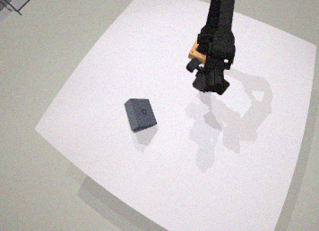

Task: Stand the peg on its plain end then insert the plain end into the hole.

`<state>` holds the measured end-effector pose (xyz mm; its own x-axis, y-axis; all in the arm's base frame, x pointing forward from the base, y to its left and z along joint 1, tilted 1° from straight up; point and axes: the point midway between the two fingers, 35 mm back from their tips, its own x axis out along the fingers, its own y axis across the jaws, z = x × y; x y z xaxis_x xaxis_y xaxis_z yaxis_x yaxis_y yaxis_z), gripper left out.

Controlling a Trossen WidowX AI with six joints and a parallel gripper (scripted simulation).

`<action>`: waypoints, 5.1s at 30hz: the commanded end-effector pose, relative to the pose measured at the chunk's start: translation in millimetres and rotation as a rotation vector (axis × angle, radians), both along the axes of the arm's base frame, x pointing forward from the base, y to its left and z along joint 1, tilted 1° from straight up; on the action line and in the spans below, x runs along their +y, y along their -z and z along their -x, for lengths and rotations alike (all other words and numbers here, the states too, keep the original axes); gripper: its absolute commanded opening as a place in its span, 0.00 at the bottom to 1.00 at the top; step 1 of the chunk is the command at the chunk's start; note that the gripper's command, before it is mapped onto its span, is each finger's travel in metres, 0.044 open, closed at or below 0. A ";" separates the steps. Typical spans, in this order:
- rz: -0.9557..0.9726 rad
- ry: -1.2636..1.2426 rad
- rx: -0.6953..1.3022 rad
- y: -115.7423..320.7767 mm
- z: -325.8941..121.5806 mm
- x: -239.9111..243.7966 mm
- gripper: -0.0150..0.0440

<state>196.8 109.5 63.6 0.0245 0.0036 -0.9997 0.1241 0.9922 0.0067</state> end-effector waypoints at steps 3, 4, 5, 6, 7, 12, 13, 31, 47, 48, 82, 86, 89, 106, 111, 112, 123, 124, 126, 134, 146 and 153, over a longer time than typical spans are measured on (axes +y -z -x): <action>-0.009 -0.003 -0.012 -26.7 -1.5 1.0 0.25; -0.009 -0.003 -0.012 -30.4 -1.3 0.9 0.25; -0.009 -0.003 -0.012 -34.1 -1.0 0.7 0.25; -0.009 -0.004 -0.011 -37.8 -0.7 0.5 0.25; -0.009 -0.004 -0.011 -41.6 -0.3 0.3 0.25; -0.010 -0.004 -0.011 -54.3 2.3 -1.7 0.25; -0.010 -0.004 -0.011 -54.3 2.4 -1.9 0.25; 0.038 0.107 -0.173 -49.9 -35.8 -11.0 0.25; 0.080 0.237 -0.344 -50.6 -73.4 -23.5 0.25; 0.082 0.245 -0.354 -50.8 -75.6 -24.3 0.25; 0.147 0.560 -0.716 -68.2 -141.1 -60.6 0.25; 0.152 0.600 -0.759 -71.3 -147.2 -65.6 0.25; 0.156 0.630 -0.791 -73.8 -151.5 -69.4 0.25; 0.159 0.664 -0.825 -63.2 -172.2 -82.2 0.25; 0.160 0.672 -0.834 -58.8 -178.8 -86.8 0.25; 0.160 0.673 -0.836 -58.0 -180.1 -87.7 0.25; 0.163 0.691 -0.856 -47.8 -193.6 -98.6 0.25; 0.164 0.693 -0.858 -46.9 -194.7 -99.7 0.25; 0.164 0.692 -0.859 -46.4 -195.2 -100.1 0.25; 0.167 0.691 -0.863 -43.5 -198.3 -102.4 0.25; 0.167 0.693 -0.864 -33.1 -208.6 -108.8 0.25; 0.168 0.693 -0.862 -29.6 -210.8 -110.5 0.25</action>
<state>406.0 -0.8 92.2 0.6499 -0.4152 -0.6366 0.6720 0.7051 0.2262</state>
